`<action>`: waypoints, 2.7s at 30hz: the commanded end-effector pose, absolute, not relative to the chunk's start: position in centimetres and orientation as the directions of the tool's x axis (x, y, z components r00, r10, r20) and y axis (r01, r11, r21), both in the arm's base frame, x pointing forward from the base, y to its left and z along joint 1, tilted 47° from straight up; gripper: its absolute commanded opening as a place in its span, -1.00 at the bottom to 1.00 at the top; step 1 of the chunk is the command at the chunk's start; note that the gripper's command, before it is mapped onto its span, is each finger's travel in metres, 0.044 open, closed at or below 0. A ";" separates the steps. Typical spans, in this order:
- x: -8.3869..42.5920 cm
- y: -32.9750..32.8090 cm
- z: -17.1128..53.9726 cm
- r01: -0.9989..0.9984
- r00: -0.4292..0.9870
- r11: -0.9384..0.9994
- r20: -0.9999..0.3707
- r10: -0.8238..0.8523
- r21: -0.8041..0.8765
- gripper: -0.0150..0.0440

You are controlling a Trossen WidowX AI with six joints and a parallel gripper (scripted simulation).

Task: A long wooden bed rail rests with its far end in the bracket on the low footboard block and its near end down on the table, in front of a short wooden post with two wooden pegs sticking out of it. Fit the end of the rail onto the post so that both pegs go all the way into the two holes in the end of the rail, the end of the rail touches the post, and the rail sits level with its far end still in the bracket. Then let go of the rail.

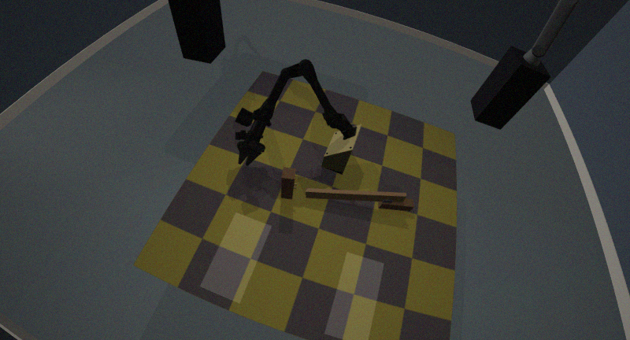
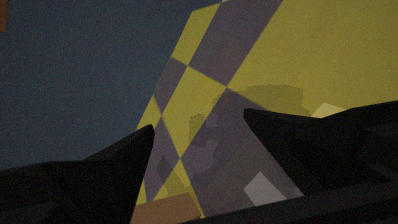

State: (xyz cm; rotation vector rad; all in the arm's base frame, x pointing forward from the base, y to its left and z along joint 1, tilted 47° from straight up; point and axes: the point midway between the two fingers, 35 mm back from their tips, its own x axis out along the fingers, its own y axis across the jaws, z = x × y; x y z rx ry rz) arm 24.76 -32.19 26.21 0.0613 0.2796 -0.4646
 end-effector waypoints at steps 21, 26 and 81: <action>39.2 -18.2 16.5 0.088 0.743 0.945 -0.611 -0.273 -0.316 1.00; 40.5 -14.7 14.0 -0.051 0.711 0.933 -0.669 -0.216 -0.356 1.00; 26.3 -9.0 -5.3 -0.981 -0.110 -0.031 -0.683 -0.722 0.190 1.00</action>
